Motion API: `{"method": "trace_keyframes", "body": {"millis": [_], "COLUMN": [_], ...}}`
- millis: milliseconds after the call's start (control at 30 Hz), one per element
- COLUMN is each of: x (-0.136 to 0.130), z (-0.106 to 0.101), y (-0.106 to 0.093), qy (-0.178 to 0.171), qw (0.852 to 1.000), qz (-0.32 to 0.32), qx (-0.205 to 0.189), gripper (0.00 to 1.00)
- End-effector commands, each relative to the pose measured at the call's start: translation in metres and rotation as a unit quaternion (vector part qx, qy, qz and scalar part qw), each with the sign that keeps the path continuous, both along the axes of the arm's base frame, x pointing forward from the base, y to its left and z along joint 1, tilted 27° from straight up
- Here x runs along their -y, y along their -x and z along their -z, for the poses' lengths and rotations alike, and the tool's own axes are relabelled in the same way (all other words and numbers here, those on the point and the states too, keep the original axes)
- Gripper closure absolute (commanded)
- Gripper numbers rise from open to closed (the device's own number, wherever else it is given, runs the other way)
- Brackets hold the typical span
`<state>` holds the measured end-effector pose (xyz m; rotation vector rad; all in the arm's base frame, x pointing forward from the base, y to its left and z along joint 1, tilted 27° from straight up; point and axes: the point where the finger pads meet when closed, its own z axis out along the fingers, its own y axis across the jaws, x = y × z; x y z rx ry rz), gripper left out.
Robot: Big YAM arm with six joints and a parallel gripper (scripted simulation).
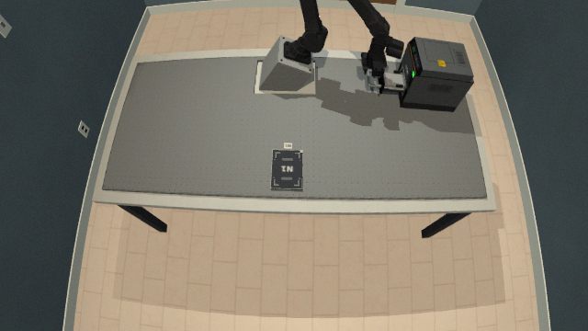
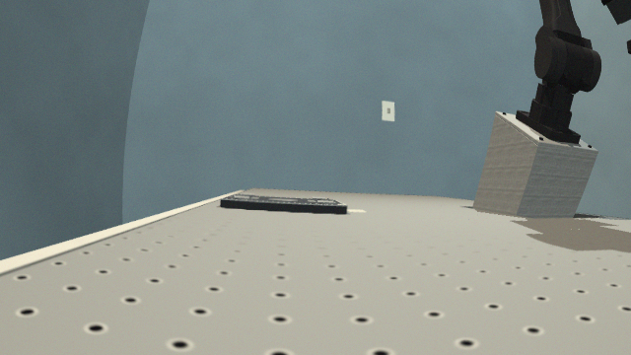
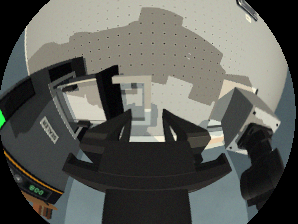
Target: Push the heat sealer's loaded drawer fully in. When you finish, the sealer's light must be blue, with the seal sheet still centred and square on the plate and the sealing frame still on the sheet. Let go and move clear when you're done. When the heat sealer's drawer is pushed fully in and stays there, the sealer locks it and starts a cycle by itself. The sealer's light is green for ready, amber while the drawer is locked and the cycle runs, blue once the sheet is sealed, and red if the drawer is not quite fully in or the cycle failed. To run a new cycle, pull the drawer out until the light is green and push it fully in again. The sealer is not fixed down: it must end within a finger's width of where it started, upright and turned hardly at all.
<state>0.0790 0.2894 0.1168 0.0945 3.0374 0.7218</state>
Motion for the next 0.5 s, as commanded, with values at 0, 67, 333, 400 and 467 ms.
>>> {"method": "trace_keyframes", "body": {"millis": [0, 67, 333, 400, 467], "x": [-0.009, -0.007, -0.001, -0.001, 0.006], "z": [-0.03, -0.033, -0.046, -0.046, -0.033], "y": [-0.007, -0.007, -0.006, -0.006, -0.002], "qy": [-0.025, -0.025, -0.026, -0.026, -0.01], "qw": [1.0, 1.0, 1.0, 1.0, 1.0], "qz": [0.0, 0.0, 0.0, 0.0, -0.002], "qx": [0.009, 0.009, 0.01, 0.01, 0.003], "gripper": [0.55, 0.55, 0.55, 0.55, 0.55]}}
